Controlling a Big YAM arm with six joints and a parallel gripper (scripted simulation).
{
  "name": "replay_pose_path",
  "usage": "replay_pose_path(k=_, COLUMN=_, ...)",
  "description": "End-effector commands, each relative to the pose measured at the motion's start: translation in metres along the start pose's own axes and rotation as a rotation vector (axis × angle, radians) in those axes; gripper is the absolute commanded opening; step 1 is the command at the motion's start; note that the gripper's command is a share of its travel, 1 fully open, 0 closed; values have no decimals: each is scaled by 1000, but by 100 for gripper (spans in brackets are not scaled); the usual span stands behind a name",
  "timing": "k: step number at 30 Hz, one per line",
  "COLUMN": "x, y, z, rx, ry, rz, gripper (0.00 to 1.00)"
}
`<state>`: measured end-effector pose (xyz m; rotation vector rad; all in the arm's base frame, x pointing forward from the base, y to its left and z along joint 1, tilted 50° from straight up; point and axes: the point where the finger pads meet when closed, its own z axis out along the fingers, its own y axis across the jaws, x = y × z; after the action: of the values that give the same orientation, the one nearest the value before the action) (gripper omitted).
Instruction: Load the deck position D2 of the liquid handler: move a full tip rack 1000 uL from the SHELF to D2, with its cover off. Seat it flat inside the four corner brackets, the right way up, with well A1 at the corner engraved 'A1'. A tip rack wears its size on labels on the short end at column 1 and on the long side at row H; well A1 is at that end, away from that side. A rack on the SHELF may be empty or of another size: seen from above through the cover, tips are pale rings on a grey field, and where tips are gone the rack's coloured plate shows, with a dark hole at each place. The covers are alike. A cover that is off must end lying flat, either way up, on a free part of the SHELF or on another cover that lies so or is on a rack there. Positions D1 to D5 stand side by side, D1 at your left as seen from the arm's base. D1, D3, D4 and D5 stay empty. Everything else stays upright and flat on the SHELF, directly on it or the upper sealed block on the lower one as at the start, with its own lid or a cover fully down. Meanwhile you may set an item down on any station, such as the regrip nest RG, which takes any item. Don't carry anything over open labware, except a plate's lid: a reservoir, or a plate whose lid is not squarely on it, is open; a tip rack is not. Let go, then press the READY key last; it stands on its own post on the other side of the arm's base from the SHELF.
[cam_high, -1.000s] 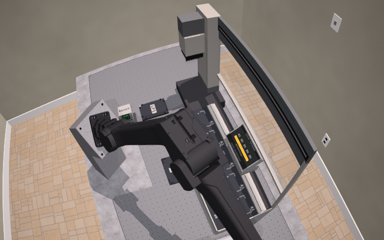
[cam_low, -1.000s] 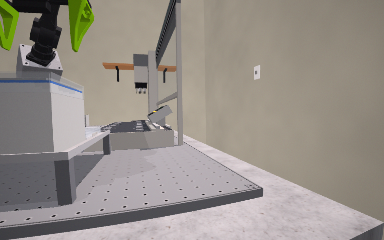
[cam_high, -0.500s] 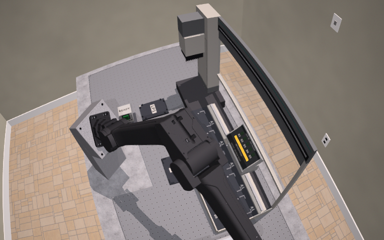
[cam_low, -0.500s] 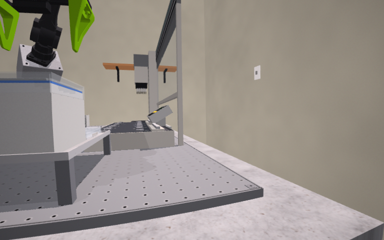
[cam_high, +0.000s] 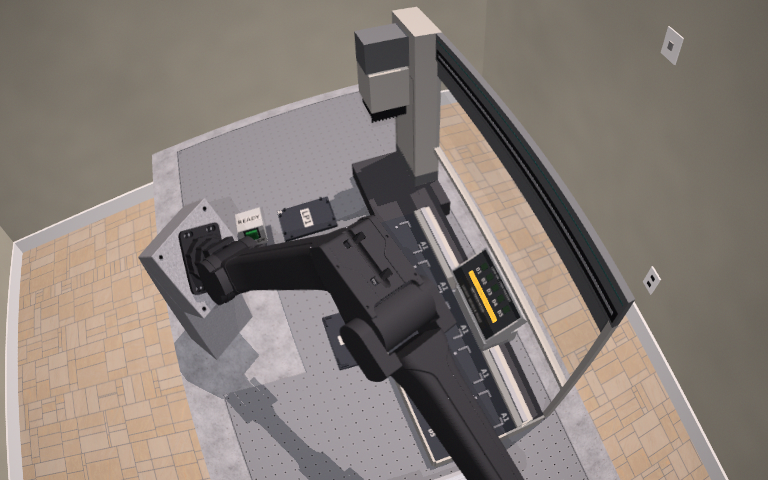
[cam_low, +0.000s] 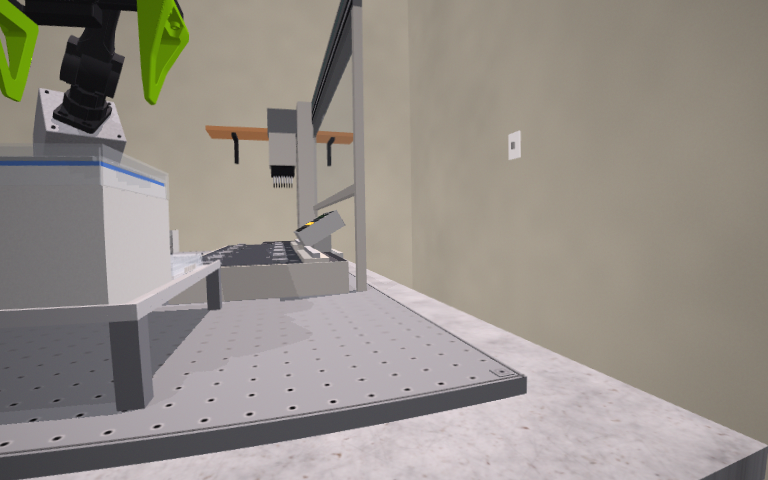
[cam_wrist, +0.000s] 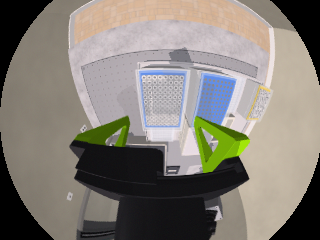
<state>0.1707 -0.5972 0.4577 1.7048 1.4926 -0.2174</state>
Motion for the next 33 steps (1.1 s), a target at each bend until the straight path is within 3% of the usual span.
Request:
replay_pose_path(k=1, x=-6, y=-1, z=0, rx=-1, ry=-9, rz=-3, gripper=100)
replay_pose_path(k=22, x=-6, y=-1, z=0, rx=-1, ry=-9, rz=-3, gripper=100)
replay_pose_path(k=28, x=-5, y=9, z=12, rx=-14, ry=-15, rz=-4, gripper=100)
replay_pose_path(k=33, x=-8, y=2, z=15, rx=-4, ry=-15, rz=3, gripper=100)
